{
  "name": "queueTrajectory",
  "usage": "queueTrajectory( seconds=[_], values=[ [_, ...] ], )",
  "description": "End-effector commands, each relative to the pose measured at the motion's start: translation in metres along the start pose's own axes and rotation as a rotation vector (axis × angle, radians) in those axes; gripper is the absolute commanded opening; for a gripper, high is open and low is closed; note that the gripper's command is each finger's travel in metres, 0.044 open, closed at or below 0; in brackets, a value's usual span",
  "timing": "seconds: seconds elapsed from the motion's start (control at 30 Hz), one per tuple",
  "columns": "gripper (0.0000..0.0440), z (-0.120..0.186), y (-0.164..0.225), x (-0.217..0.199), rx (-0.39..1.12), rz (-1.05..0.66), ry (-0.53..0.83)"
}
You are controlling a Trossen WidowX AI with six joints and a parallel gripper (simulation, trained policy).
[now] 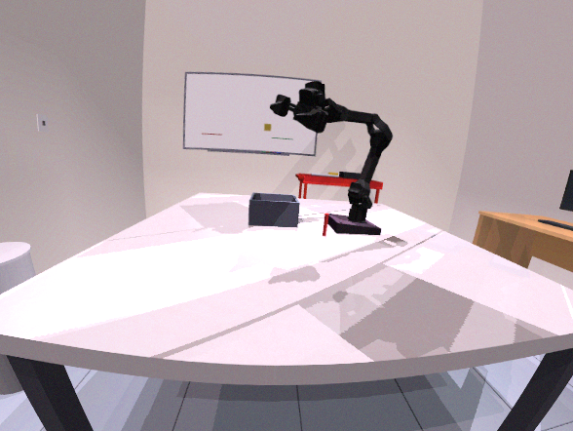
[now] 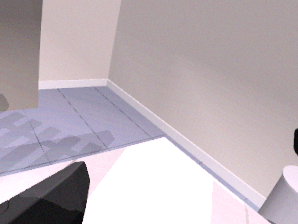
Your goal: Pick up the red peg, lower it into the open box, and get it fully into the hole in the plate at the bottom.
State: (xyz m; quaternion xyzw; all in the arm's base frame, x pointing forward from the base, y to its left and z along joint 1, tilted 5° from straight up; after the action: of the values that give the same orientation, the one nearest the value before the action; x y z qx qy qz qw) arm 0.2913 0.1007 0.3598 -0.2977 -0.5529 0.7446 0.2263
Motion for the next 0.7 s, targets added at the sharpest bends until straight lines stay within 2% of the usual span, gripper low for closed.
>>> queueTrajectory(
  seconds=[0.0, 0.67],
  values=[
    [0.0440, 0.000, 0.009, 0.002, 0.053, -0.086, 0.008],
    [0.0440, 0.006, 0.057, 0.020, 0.414, -0.668, 0.111]
  ],
)
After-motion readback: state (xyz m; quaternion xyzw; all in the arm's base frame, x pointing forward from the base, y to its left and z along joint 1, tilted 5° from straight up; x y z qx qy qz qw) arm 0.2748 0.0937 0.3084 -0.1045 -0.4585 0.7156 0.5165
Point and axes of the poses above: the point midway between the two fingers, 35 mm back from their tips, its own z axis back along the fingers, its own x axis across the jaws, y = z × x, the point moved 10 cm from there along z, back along the fingers, and after that the axes turned 9 degrees about -z, right-handed, at the moved point
